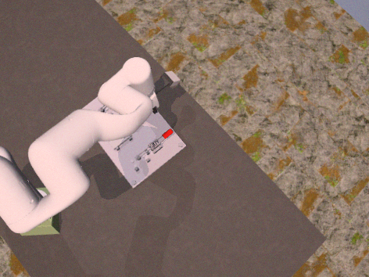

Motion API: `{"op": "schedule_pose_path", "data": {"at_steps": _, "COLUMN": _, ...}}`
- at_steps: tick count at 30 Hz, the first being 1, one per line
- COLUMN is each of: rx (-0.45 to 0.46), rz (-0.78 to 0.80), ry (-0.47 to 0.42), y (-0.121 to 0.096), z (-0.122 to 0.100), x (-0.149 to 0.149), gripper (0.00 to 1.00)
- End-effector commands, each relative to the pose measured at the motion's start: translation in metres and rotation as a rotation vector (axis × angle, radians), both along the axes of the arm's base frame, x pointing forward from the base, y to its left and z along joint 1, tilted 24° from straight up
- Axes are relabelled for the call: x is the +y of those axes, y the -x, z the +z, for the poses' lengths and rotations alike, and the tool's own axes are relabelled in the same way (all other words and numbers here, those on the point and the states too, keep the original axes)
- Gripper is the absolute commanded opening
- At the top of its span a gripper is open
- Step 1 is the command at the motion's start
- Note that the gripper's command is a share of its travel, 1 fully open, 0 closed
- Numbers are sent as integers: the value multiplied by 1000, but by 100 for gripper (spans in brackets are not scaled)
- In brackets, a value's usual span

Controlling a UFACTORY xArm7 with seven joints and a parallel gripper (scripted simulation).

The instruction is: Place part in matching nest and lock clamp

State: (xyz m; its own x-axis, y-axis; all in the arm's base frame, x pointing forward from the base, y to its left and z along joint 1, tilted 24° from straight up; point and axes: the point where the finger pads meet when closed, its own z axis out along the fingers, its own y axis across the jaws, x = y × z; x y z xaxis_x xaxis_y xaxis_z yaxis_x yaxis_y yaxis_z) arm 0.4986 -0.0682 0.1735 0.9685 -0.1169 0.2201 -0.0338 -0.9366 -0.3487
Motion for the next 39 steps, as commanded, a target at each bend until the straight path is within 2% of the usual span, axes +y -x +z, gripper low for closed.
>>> {"op": "schedule_pose_path", "data": {"at_steps": 1, "rx": -3, "rz": -1, "ry": 1, "y": -1, "z": 1, "x": -1, "gripper": 0}}
{"op": "schedule_pose_path", "data": {"at_steps": 19, "rx": -3, "rz": -1, "ry": 1, "y": -5, "z": -9, "x": 3, "gripper": 0}}
{"op": "schedule_pose_path", "data": {"at_steps": 39, "rx": -3, "rz": -1, "ry": 1, "y": -5, "z": -10, "x": 3, "gripper": 0}}
